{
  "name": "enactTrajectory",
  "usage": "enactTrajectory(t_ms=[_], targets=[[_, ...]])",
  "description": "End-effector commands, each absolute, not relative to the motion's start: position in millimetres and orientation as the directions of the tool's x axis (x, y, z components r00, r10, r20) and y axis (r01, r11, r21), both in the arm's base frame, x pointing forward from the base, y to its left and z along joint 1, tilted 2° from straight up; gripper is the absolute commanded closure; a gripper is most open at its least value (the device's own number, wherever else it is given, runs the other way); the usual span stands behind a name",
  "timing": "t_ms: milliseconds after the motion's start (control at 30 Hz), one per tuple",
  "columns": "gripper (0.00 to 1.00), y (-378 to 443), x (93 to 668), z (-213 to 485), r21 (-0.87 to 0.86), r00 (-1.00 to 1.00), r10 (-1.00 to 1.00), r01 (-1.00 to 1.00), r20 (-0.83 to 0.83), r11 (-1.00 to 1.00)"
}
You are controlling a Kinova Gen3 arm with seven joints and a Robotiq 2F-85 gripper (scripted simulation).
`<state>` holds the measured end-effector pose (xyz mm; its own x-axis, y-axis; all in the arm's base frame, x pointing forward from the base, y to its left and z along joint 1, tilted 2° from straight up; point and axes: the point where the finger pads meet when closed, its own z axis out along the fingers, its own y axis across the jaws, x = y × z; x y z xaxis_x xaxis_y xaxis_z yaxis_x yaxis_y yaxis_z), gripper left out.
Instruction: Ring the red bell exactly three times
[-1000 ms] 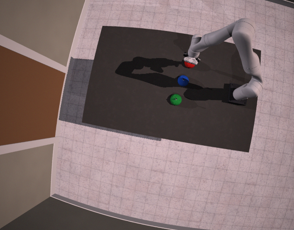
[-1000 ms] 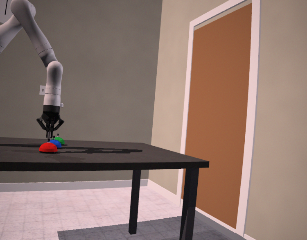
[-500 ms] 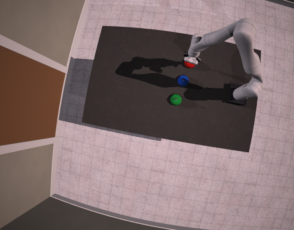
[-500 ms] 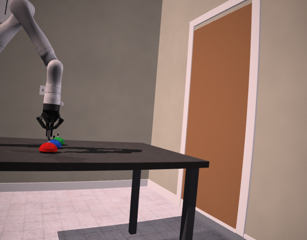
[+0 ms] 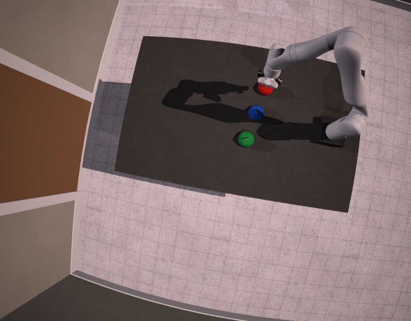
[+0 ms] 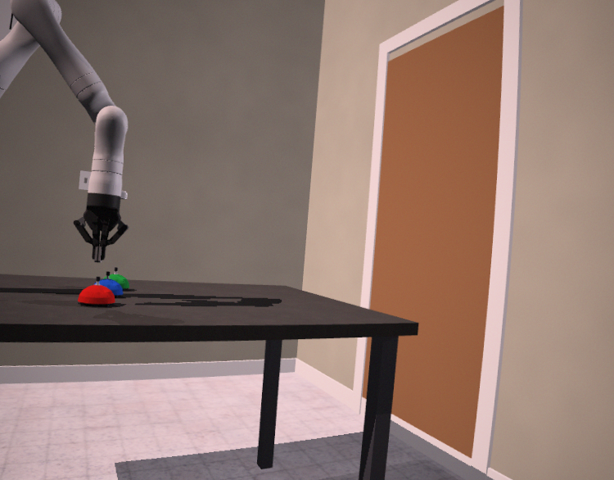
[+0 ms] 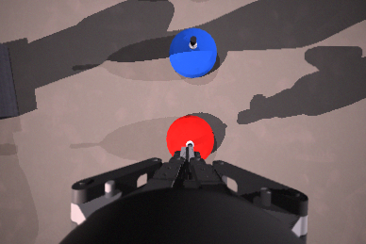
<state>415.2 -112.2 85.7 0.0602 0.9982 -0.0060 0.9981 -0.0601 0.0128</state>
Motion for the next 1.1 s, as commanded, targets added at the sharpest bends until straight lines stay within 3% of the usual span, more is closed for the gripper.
enactTrajectory(t_ms=[0,1067], targets=[[1.00,-114,418,97,0.027,0.063,0.998,0.998,-0.010,-0.063],[1.00,-114,418,116,0.027,0.063,0.998,0.998,-0.010,-0.063]])
